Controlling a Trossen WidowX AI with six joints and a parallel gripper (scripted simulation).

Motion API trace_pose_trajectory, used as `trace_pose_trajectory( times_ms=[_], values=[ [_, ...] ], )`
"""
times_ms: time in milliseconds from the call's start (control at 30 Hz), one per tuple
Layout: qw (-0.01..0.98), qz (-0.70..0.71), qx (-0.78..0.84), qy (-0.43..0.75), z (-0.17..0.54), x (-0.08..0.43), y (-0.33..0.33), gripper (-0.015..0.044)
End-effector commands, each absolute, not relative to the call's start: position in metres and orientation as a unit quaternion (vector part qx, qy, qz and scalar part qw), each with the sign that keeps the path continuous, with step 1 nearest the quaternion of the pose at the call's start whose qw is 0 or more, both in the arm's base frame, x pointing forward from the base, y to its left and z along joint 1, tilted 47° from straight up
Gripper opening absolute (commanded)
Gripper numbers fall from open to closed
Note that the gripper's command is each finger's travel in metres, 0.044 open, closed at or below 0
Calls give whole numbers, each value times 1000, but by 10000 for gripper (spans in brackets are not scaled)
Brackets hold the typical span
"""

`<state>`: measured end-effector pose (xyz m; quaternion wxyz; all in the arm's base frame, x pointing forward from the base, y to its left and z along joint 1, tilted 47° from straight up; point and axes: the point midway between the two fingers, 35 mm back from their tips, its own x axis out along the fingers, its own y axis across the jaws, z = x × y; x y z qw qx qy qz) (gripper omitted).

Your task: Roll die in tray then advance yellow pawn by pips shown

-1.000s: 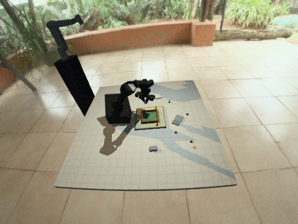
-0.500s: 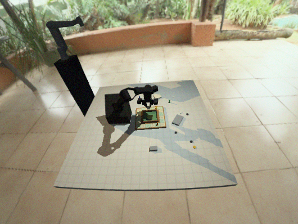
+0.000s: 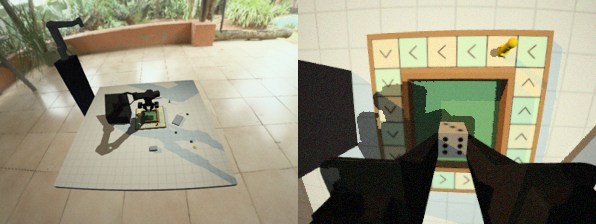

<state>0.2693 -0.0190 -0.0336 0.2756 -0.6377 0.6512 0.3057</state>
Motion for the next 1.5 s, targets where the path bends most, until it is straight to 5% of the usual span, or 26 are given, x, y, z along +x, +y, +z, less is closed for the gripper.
trace_pose_trajectory(
  times_ms=[0, 700, 1467],
  values=[
    [303, 345, -612, 644, -36, 267, -21, 0],
    [494, 517, -499, 490, -43, 261, -25, 0],
    [495, 515, -498, 491, -1, 273, -24, 0]
  ],
)
